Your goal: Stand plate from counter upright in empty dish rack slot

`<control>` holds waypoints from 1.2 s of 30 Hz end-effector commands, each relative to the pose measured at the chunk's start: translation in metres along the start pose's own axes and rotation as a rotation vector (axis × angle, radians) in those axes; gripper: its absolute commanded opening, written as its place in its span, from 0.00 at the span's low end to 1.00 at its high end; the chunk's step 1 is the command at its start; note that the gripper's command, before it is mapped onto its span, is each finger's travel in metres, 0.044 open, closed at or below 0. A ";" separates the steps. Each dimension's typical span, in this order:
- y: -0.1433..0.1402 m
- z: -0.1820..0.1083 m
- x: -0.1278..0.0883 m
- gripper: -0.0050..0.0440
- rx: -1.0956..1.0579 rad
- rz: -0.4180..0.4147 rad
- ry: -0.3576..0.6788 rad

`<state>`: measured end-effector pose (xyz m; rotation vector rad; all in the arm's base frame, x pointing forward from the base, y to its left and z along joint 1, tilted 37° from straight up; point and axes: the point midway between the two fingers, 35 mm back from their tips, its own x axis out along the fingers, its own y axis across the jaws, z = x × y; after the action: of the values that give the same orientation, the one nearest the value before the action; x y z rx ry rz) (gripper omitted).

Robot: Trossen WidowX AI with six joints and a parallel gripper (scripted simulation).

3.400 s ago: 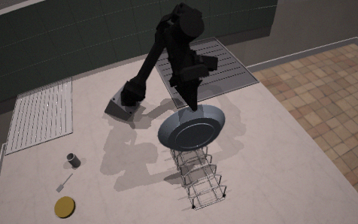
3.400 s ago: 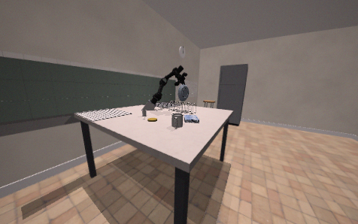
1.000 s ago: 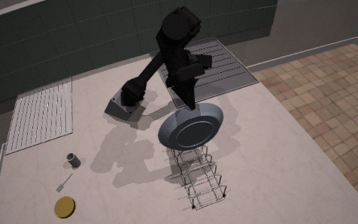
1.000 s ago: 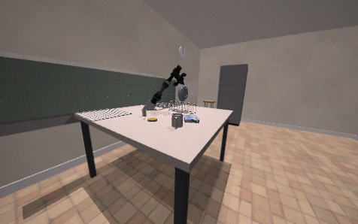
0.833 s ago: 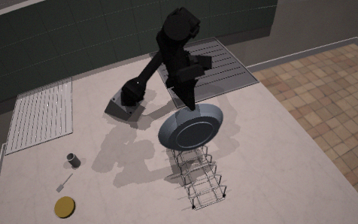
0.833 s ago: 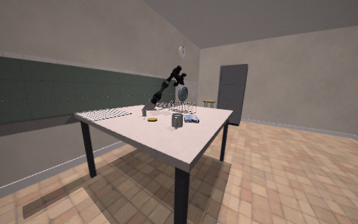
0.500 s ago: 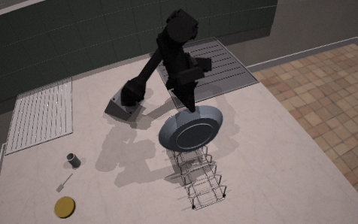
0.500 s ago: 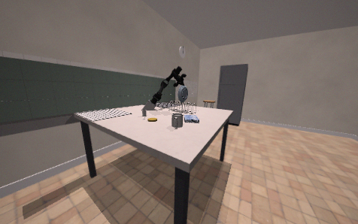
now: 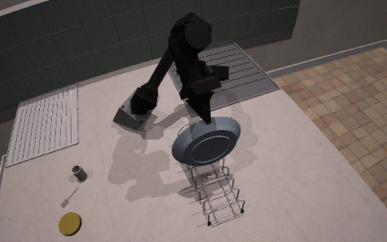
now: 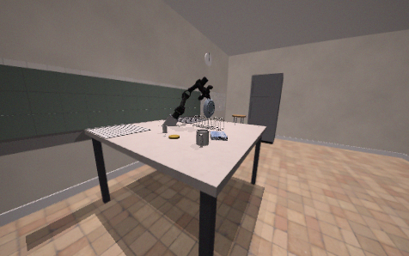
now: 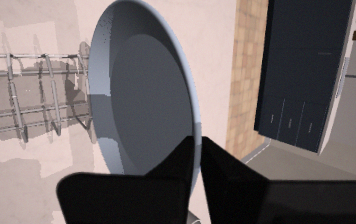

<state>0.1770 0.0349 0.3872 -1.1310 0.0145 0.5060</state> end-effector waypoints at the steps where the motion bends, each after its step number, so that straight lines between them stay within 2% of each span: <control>1: 0.001 0.001 0.000 0.10 -0.007 -0.013 0.006; 36: 0.015 0.001 0.016 0.10 -0.007 -0.014 0.006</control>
<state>0.1859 0.0453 0.3698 -1.1336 0.0175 0.5078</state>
